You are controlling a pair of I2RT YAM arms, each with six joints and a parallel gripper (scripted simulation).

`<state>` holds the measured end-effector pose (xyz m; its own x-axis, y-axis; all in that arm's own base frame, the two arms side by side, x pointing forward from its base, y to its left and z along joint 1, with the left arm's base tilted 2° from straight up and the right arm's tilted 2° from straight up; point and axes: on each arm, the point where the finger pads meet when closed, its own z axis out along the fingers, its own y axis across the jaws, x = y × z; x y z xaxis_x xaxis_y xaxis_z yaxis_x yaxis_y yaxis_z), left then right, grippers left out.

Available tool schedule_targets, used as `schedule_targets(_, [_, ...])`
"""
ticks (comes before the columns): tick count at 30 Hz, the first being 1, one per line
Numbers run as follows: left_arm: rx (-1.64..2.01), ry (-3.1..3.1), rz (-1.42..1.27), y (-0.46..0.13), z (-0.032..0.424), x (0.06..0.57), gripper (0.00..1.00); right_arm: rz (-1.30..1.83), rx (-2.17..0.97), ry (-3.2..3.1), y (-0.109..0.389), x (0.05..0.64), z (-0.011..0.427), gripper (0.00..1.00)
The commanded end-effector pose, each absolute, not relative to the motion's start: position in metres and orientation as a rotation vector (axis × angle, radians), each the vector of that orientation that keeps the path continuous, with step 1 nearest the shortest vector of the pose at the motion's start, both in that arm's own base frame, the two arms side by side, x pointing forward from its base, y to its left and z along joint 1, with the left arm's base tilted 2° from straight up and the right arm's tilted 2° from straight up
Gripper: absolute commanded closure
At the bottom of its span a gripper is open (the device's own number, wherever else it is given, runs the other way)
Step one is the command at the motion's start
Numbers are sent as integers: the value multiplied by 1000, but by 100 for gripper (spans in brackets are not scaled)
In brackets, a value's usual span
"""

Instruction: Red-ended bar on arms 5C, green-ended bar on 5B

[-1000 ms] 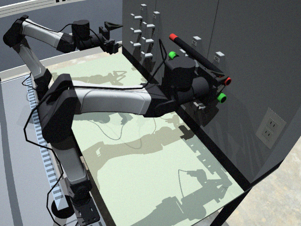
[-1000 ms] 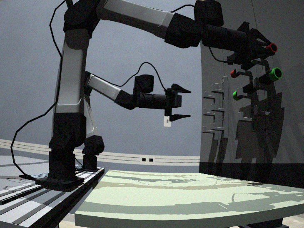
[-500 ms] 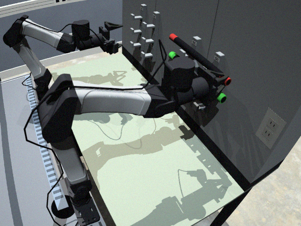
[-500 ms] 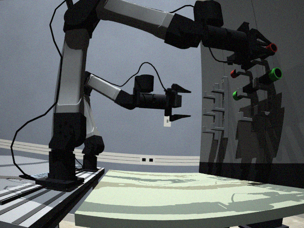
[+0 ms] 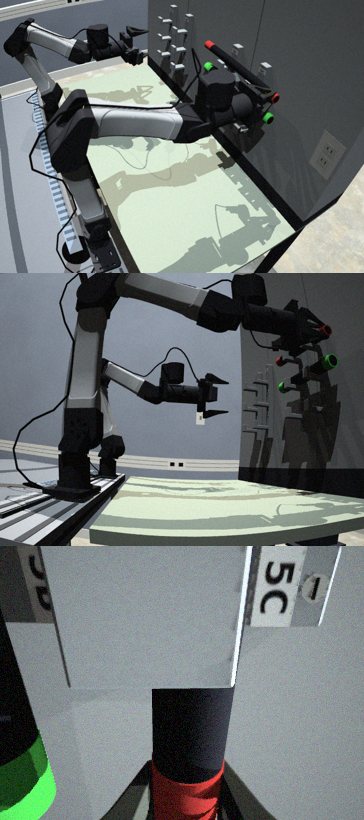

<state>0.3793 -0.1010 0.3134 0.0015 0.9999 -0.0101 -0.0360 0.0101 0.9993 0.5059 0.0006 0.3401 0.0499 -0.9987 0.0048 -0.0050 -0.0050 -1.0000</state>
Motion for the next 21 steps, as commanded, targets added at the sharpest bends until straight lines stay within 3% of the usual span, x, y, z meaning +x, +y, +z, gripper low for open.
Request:
schedule_targets(1, [1174, 1185, 1206, -99, 311, 374, 0, -1152, -1239, 1206, -2, 510, 322, 100])
schedule_targets(21, [1174, 1185, 1206, -99, 311, 374, 0, -1152, -1239, 1206, -2, 510, 319, 100])
